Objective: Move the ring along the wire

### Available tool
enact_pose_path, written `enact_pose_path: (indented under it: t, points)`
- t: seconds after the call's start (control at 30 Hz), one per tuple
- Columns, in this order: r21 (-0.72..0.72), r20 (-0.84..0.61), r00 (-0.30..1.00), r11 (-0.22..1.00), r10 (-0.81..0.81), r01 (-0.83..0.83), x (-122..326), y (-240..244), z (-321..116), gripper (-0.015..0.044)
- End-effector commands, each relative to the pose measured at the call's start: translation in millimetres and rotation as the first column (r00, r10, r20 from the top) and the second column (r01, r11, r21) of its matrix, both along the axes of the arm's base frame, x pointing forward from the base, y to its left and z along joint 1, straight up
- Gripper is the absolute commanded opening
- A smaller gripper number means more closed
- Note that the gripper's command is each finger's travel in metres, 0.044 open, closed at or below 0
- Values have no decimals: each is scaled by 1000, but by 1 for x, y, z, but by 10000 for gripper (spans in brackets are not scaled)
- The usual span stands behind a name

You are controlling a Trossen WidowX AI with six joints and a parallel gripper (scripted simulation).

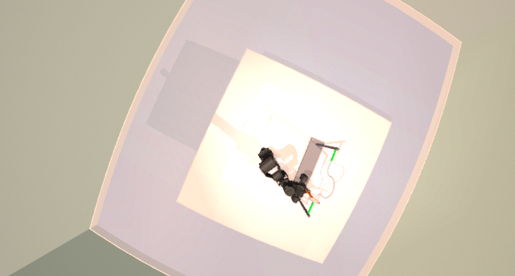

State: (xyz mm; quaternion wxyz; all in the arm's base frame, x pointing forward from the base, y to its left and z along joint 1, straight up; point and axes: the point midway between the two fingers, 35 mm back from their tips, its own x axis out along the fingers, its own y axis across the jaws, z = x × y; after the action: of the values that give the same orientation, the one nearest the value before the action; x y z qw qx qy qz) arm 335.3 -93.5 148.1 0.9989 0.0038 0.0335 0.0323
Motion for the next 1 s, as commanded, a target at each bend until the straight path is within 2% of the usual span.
enact_pose_path:
  t: [0.0, 0.4, 0.97]
  points:
    - [28, -3, 1000, 1000, -2, 2, -2, 8, -1, -150]
    - [147, -8, 1000, 989, 2, -1, -3, 34, 1, -150]
    - [463, -20, 1000, 886, 13, -2, -6, 89, 19, -150]
